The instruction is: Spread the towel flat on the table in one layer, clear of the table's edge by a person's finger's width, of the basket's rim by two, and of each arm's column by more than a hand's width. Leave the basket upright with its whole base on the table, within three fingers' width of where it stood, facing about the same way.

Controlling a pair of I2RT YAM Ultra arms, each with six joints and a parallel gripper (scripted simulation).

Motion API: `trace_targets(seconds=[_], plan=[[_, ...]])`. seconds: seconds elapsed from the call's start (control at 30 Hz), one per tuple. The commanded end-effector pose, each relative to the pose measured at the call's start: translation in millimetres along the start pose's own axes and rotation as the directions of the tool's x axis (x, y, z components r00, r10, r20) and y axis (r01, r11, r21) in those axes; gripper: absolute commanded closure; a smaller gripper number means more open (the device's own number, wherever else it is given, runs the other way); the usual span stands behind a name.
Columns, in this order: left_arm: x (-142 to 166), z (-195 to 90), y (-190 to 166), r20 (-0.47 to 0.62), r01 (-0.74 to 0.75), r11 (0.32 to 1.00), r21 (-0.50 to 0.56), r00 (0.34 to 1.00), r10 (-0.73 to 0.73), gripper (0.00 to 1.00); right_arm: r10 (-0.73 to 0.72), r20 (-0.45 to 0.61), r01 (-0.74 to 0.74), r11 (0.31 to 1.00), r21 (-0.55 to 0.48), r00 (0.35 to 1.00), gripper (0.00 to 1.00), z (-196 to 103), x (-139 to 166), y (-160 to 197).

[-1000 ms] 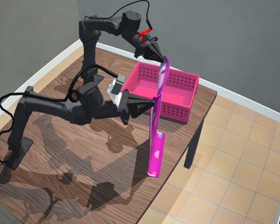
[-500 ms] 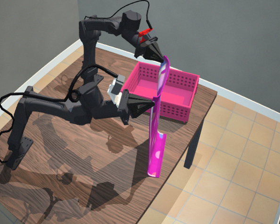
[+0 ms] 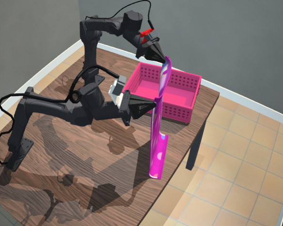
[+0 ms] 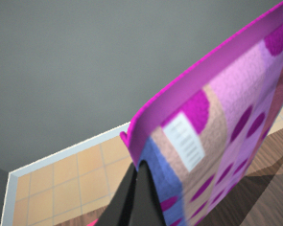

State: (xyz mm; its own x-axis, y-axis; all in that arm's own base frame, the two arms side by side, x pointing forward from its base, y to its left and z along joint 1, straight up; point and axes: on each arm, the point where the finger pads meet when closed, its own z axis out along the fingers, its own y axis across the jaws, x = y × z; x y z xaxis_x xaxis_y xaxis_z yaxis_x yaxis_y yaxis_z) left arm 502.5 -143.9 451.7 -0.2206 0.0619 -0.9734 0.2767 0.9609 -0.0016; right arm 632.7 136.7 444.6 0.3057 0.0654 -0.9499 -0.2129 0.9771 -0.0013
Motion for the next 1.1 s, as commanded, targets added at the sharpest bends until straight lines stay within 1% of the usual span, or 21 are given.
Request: trace_targets(seconds=[0.0,0.13,0.17,0.27,0.3,0.33,0.4,0.43,0.5,0.53,0.57,0.6,0.63,0.7,0.87,0.9,0.93,1.0,1.03,1.07], plan=[[-25,-16,3,0.065,-0.002,1.0,-0.013,0.998,0.003,1.0,-0.002,0.073,0.001,1.0,0.018,0.997,1.0,-5,-40,-7],[-25,-16,3,0.065,-0.002,1.0,-0.013,0.998,0.003,1.0,-0.002,0.073,0.001,1.0,0.018,0.997,1.0,-5,-40,-7],[6,9,15,0.011,0.003,0.999,-0.035,1.0,-0.002,1.0,0.008,0.113,-0.007,1.0,-0.004,0.994,1.0,11,-12,8],[6,9,15,0.011,0.003,0.999,-0.035,1.0,-0.002,1.0,0.008,0.113,-0.007,1.0,-0.004,0.994,1.0,11,-12,8],[-13,1,15,0.055,0.003,0.999,-0.035,0.999,-0.001,1.0,0.006,0.113,-0.006,1.0,0.0,0.994,1.0,11,-12,6],[-11,13,32,0.062,0.01,0.998,-0.064,0.998,-0.006,1.0,0.011,0.195,-0.009,1.0,-0.011,0.981,1.0,26,-7,15],[-11,13,32,0.062,0.01,0.998,-0.065,0.998,-0.006,1.0,0.014,0.212,-0.011,1.0,-0.014,0.977,1.0,26,-7,15],[-12,18,41,0.071,0.014,0.997,-0.08,0.997,-0.008,1.0,0.017,0.238,-0.013,1.0,-0.019,0.971,1.0,33,-4,18],[-12,18,41,0.071,0.014,0.997,-0.08,0.997,-0.008,1.0,0.017,0.238,-0.013,1.0,-0.018,0.971,1.0,33,-4,18],[-11,17,40,0.068,0.014,0.997,-0.079,0.998,-0.009,1.0,0.012,0.238,-0.01,1.0,-0.009,0.971,1.0,33,-4,11],[-11,18,32,0.067,0.01,0.998,-0.064,0.998,-0.006,1.0,0.008,0.238,-0.008,1.0,-0.003,0.971,1.0,33,-4,7],[-23,5,28,0.095,0.009,0.998,-0.057,0.995,-0.004,1.0,0.006,0.238,-0.007,1.0,0.0,0.971,1.0,33,-4,5],[-18,1,27,0.069,0.009,0.999,-0.053,0.998,-0.005,1.0,0.007,0.271,-0.007,1.0,-0.001,0.963,1.0,25,-28,5],[-23,0,32,0.088,0.011,0.998,-0.064,0.996,-0.006,1.0,0.008,0.271,-0.008,1.0,-0.003,0.963,1.0,25,-28,7],[-21,0,34,0.083,0.012,0.998,-0.067,0.997,-0.006,1.0,0.008,0.26,-0.008,1.0,-0.003,0.966,1.0,26,-26,7],[-21,0,34,0.083,0.012,0.998,-0.067,0.997,-0.006,1.0,0.008,0.238,-0.008,1.0,-0.003,0.971,1.0,28,-15,7],[-13,-1,26,0.048,0.009,0.999,-0.053,0.999,-0.006,1.0,0.008,0.17,-0.008,1.0,-0.004,0.985,1.0,23,1,8],[-13,-1,26,0.048,0.009,0.999,-0.053,0.999,-0.006,1.0,0.008,0.172,-0.008,1.0,-0.004,0.985,1.0,23,0,8],[0,0,22,0.006,0.007,0.999,-0.045,1.0,-0.007,1.0,0.009,0.123,-0.008,1.0,-0.007,0.992,1.0,16,5,10],[0,-1,22,0.007,0.007,0.999,-0.045,1.0,-0.007,1.0,0.009,0.123,-0.008,1.0,-0.007,0.992,1.0,16,5,10]])
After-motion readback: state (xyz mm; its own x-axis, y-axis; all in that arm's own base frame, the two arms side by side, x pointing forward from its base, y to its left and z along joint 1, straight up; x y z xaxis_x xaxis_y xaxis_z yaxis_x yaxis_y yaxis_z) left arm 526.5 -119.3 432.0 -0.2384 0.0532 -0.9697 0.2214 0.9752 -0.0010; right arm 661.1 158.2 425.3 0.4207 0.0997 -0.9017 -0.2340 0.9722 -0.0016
